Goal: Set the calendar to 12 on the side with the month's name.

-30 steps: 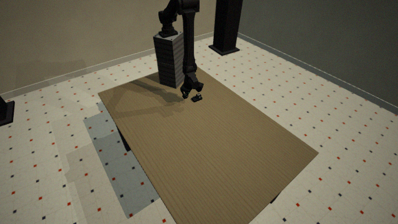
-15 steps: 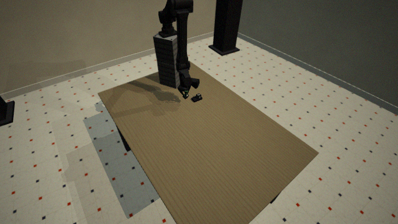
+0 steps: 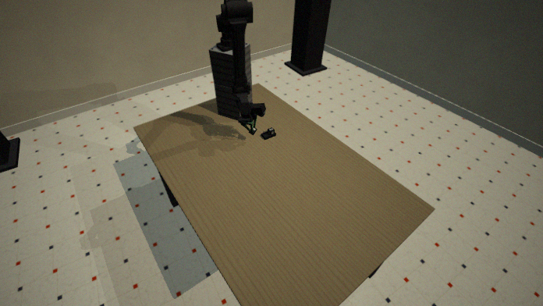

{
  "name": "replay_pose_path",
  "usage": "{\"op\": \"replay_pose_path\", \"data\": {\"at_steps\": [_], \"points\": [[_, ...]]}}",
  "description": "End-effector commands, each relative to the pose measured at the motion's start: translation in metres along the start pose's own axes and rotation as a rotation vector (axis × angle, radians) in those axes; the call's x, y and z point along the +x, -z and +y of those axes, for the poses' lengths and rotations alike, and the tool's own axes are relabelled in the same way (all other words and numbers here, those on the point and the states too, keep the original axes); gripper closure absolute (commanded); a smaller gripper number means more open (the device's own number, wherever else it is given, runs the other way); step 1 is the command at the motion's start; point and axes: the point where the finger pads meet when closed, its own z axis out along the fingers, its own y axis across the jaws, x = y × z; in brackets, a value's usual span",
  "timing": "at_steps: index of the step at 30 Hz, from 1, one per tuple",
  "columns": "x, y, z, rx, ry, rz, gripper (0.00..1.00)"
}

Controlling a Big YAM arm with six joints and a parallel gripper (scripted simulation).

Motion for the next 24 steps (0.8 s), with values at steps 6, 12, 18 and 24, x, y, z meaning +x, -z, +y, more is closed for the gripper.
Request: {"op": "replay_pose_path", "data": {"at_steps": [6, 12, 18, 24], "points": [[0.012, 0.001, 0.007, -0.003, 0.006, -0.143, 0.75], [0.010, 0.002, 0.004, 0.009, 0.012, -0.230, 0.75], [0.007, -0.002, -0.005, 0.019, 0.016, -0.321, 0.75], [0.008, -0.002, -0.005, 0.020, 0.018, -0.444, 0.75]]}}
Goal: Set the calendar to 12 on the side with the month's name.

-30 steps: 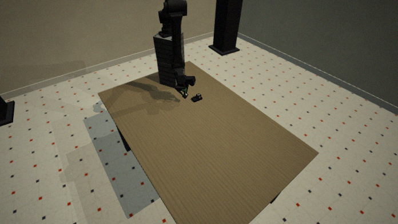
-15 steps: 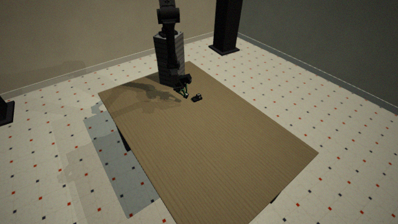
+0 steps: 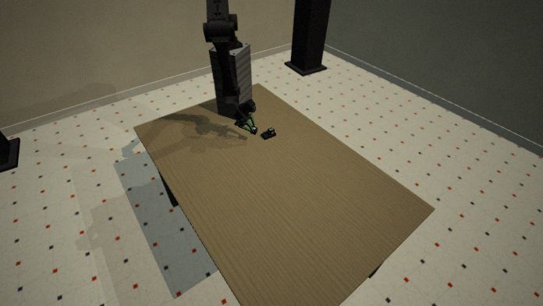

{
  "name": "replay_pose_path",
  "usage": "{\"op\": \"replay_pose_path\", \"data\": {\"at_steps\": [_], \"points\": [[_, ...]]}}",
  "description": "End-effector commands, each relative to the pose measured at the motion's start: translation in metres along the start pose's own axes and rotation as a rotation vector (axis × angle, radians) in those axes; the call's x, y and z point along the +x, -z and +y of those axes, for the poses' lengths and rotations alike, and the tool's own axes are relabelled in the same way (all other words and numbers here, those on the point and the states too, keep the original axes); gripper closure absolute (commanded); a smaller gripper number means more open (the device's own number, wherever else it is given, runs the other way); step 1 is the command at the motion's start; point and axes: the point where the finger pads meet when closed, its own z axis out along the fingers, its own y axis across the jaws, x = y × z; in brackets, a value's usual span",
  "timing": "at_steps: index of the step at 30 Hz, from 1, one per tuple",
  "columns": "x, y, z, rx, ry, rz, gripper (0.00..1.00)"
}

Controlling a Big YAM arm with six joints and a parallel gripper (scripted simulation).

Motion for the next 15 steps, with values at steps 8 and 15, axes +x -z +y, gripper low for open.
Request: {"op": "replay_pose_path", "data": {"at_steps": [8, 15], "points": [[-0.004, 0.007, -0.012, 0.041, 0.051, -0.103, 0.75], [-0.003, 0.007, -0.010, 0.036, 0.043, -0.098, 0.75]]}}
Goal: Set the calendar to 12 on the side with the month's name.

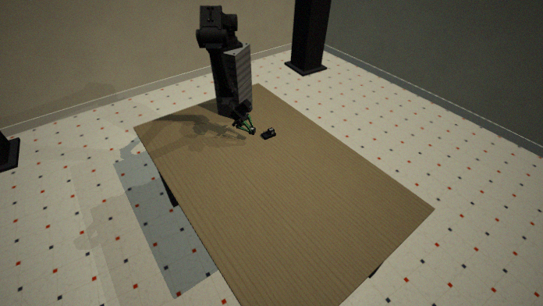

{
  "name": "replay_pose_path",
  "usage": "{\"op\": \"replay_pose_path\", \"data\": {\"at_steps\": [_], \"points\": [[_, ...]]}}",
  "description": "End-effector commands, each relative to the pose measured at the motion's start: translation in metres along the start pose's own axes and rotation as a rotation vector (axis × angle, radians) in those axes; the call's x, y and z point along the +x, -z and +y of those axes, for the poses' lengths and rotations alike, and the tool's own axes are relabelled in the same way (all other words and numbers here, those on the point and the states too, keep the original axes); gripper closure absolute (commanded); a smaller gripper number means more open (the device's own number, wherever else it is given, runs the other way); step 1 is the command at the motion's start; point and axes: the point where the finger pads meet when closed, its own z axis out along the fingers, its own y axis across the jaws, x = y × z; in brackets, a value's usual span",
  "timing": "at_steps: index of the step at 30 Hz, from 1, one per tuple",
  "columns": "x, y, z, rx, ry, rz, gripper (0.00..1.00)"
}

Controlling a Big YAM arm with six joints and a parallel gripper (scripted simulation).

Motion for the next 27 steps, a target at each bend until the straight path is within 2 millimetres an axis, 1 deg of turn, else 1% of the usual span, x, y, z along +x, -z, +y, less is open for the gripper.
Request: {"op": "replay_pose_path", "data": {"at_steps": [1, 6, 10, 13, 15, 16, 18, 27], "points": [[-0.014, 0.003, -0.009, 0.013, 0.045, -0.018, 0.75], [-0.014, 0.002, -0.010, 0.016, 0.047, -0.019, 0.75], [-0.014, -0.001, -0.016, 0.024, 0.055, -0.024, 0.75], [-0.006, -0.004, -0.005, 0.009, 0.040, -0.016, 0.75], [-0.006, -0.004, -0.005, 0.009, 0.040, -0.016, 0.75], [-0.001, -0.002, 0.007, -0.009, 0.022, -0.007, 0.75], [-0.001, -0.006, -0.001, 0.002, 0.032, -0.012, 0.75], [0.007, -0.013, -0.001, 0.004, 0.030, -0.012, 0.75]]}}
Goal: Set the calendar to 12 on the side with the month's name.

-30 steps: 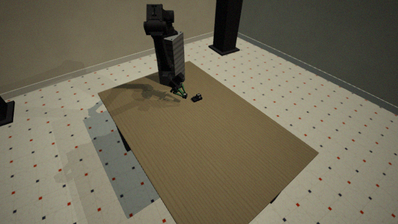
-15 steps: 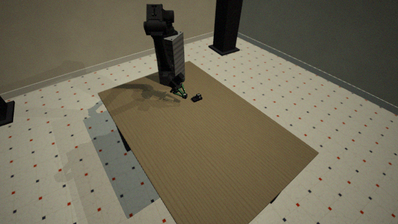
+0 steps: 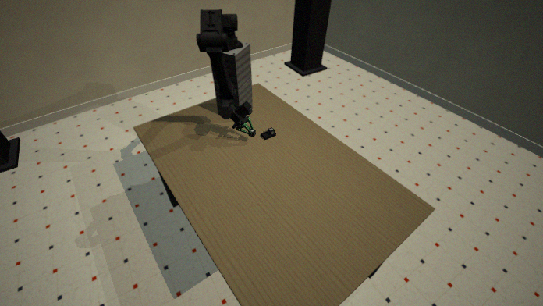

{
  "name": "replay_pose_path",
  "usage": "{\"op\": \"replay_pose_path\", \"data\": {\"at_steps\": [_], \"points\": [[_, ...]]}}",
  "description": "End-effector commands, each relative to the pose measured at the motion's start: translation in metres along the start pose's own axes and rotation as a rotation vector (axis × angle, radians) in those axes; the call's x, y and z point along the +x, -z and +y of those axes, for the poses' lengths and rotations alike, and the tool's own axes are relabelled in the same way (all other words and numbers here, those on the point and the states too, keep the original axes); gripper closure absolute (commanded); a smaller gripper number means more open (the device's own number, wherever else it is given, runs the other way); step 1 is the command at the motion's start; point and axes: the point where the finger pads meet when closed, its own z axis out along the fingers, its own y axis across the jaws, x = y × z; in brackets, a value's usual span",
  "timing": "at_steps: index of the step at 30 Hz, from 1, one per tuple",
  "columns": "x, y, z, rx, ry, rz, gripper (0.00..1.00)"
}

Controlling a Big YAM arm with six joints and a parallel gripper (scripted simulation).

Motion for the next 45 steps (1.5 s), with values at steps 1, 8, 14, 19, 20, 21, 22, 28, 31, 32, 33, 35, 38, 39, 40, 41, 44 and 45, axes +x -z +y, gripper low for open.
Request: {"op": "replay_pose_path", "data": {"at_steps": [1, 8, 14, 19, 20, 21, 22, 28, 31, 32, 33, 35, 38, 39, 40, 41, 44, 45], "points": [[0.000, -0.004, 0.000, 0.003, 0.027, -0.012, 0.75], [0.006, -0.010, 0.000, 0.005, 0.026, -0.011, 0.75], [0.015, -0.017, -0.001, 0.007, 0.024, -0.011, 0.75], [0.021, -0.023, -0.001, 0.009, 0.022, -0.011, 0.75], [0.022, -0.024, -0.001, 0.009, 0.022, -0.011, 0.75], [0.022, -0.024, -0.001, 0.009, 0.022, -0.011, 0.75], [0.022, -0.024, -0.001, 0.009, 0.022, -0.011, 0.75], [0.029, -0.030, -0.001, 0.009, 0.019, -0.010, 0.75], [0.031, -0.032, -0.002, 0.010, 0.018, -0.010, 0.75], [0.032, -0.032, -0.001, 0.010, 0.018, -0.010, 0.75], [0.033, -0.032, -0.001, 0.009, 0.017, -0.010, 0.75], [0.030, -0.033, -0.008, 0.019, 0.025, -0.014, 0.75], [0.031, -0.034, -0.007, 0.018, 0.023, -0.014, 0.75], [0.031, -0.034, -0.007, 0.018, 0.023, -0.014, 0.75], [0.034, -0.031, 0.003, 0.005, 0.011, -0.007, 0.75], [0.036, -0.033, 0.003, 0.004, 0.010, -0.007, 0.75], [0.033, -0.034, -0.004, 0.013, 0.019, -0.011, 0.75], [0.032, -0.034, -0.007, 0.017, 0.023, -0.013, 0.75]]}}
